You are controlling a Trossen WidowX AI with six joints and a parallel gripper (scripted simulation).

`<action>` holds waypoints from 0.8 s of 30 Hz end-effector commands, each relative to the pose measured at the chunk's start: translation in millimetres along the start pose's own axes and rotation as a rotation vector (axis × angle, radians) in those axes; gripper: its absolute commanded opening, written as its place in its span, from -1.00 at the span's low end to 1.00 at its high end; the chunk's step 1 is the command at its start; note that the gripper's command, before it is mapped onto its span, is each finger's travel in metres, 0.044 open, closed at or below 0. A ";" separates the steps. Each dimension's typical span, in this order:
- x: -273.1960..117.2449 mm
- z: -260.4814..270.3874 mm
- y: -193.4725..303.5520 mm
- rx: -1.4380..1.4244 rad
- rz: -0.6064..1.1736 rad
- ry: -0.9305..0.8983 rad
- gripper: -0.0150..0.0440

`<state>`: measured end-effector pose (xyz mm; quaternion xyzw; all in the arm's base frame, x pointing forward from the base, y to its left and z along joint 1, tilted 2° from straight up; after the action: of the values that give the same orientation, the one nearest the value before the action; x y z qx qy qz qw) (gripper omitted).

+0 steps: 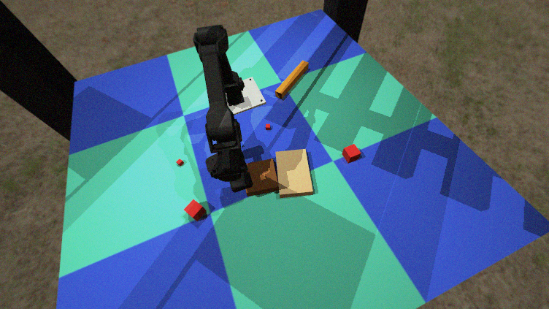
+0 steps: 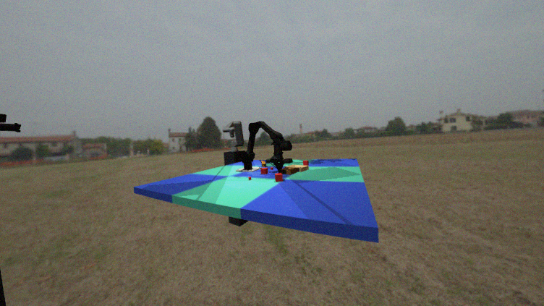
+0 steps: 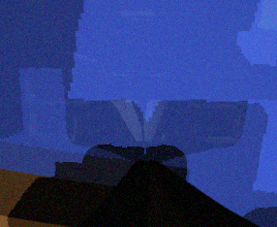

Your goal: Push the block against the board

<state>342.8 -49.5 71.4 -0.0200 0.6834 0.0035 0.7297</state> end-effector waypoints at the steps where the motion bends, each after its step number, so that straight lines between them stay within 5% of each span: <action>1: 1.7 -0.6 6.1 -0.005 0.009 0.004 -0.49; 24: 1.6 1.7 21.7 -0.005 0.010 0.004 -0.49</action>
<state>344.4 -33.9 71.2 -0.0189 0.6834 0.0028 0.7298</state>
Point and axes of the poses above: the point midway between the two fingers, 35 mm back from their tips, its own x axis out along the fingers, its own z axis across the jaws, y = z × x, the point moved 2 cm from there along -x, back along the fingers, and after that the axes turned 1 degree about x, right-handed, at the moved point
